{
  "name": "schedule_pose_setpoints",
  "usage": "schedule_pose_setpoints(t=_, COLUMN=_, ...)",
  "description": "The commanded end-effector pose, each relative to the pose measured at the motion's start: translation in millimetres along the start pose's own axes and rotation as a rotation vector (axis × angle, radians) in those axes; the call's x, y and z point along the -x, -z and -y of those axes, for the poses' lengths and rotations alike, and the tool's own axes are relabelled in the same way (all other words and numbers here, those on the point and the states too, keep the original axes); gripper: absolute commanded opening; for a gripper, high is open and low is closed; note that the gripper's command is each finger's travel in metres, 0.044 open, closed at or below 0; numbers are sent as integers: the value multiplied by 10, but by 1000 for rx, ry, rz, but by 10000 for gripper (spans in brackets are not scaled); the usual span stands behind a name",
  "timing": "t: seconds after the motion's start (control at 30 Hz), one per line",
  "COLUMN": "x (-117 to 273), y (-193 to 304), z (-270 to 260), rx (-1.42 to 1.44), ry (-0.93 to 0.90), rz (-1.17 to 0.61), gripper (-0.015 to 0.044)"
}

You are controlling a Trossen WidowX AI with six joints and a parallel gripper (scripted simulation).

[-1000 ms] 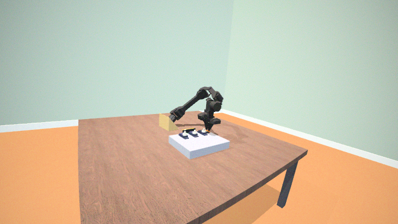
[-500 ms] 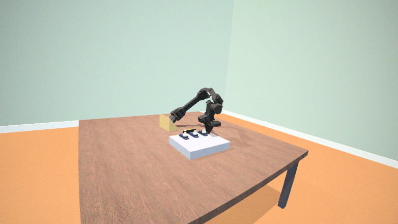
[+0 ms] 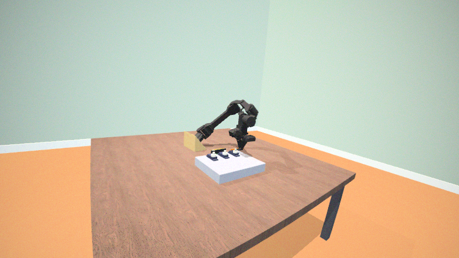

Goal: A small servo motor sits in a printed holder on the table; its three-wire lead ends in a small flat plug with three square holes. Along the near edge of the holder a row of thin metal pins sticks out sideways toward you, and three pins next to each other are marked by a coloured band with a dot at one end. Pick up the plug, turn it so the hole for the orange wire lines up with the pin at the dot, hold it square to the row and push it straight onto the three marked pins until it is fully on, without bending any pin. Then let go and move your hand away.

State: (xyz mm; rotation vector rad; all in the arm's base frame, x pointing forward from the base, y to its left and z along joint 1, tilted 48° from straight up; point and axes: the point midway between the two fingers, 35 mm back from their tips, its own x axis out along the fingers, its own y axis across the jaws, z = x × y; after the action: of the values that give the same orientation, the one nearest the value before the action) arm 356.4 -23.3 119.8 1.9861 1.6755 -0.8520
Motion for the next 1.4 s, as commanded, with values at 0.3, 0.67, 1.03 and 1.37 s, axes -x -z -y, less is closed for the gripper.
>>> schedule_pose_setpoints(t=0.3, x=321, y=-103, z=37, rx=64, ry=3, rz=8, gripper=0)
schedule_pose_setpoints(t=0.67, x=374, y=-477, z=188, rx=346, ry=2, rz=24, gripper=0)
schedule_pose_setpoints(t=1.03, x=406, y=-820, z=385, rx=632, ry=8, rz=33, gripper=0)
schedule_pose_setpoints(t=1.37, x=416, y=-1096, z=597, rx=892, ry=15, rz=34, gripper=0)
